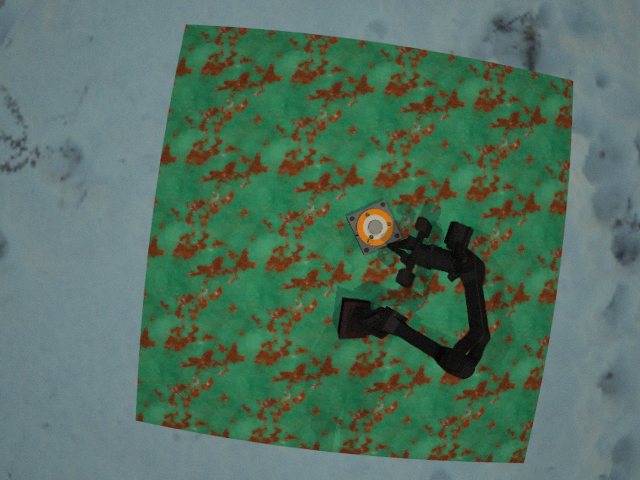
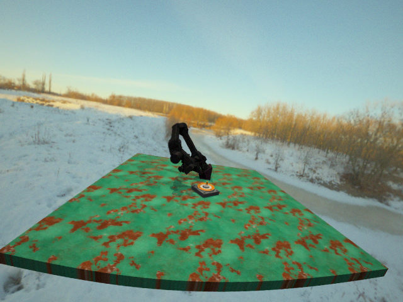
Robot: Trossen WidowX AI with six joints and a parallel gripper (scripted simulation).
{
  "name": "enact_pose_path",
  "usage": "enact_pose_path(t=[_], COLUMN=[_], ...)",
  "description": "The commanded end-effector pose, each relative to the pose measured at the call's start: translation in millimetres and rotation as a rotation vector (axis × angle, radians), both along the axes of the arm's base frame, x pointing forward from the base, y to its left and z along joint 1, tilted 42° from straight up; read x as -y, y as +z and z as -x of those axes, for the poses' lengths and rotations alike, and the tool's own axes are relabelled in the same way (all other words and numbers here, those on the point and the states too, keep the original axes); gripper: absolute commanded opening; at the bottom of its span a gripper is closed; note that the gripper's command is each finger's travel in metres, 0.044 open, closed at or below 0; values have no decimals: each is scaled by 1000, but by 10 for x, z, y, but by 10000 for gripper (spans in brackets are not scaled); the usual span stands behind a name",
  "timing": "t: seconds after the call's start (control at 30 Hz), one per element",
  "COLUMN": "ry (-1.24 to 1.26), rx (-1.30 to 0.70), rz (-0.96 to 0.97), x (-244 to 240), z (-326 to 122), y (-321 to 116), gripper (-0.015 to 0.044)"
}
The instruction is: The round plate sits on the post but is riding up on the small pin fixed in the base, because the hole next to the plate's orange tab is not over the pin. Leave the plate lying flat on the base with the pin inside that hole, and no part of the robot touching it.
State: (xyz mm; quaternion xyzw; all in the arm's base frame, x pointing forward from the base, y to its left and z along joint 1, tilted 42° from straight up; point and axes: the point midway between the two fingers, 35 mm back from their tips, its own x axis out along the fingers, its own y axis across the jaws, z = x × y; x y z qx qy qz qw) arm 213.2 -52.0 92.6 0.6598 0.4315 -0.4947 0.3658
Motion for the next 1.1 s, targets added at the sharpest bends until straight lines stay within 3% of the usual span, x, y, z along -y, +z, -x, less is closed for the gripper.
enact_pose_path(t=[0.0,0.57,1.07], ry=[309,1758,1821], rx=[-96,-586,-612], rz=[132,694,720], x=[-106,-482,-339], z=[27,-38,-54], y=[-132,-306,-498], gripper=[0,0,0])
